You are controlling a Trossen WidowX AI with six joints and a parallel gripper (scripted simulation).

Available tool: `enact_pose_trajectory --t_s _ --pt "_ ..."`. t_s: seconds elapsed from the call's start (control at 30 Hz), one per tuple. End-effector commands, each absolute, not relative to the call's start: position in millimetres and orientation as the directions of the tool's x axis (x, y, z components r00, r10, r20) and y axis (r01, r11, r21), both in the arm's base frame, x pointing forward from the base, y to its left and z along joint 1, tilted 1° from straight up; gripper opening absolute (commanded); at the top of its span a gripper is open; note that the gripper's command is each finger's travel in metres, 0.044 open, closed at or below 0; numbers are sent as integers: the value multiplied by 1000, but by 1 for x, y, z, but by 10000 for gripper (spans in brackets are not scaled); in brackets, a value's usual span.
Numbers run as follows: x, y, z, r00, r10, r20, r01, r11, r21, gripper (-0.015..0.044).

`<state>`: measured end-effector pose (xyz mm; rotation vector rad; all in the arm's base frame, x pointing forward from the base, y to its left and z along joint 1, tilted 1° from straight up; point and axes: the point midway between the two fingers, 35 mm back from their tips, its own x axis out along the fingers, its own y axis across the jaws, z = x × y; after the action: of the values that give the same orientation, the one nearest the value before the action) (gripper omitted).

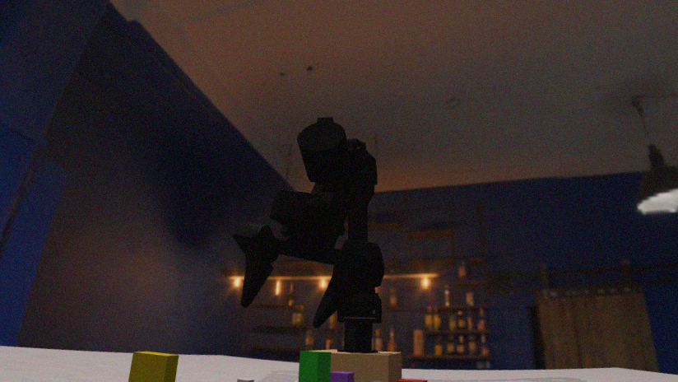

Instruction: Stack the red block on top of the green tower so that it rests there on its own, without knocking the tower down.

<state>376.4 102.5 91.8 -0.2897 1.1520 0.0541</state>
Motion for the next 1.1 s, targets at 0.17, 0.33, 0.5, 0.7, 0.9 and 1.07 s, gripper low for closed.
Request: enact_pose_trajectory --t_s 0.17,0.33,0.5,0.7,0.9,1.07 --pt "301 175 84 179 12 -984 -118 993 -9 440" --pt "259 200 83 55 25 -998 -57 998 22 440" --pt "253 202 83 40 25 -999 -49 999 23 440" --pt "254 204 69 40 25 -999 -49 999 23 440" --pt "253 205 38 39 25 -999 -49 999 23 440" --pt "253 205 37 39 25 -999 -49 999 23 440"
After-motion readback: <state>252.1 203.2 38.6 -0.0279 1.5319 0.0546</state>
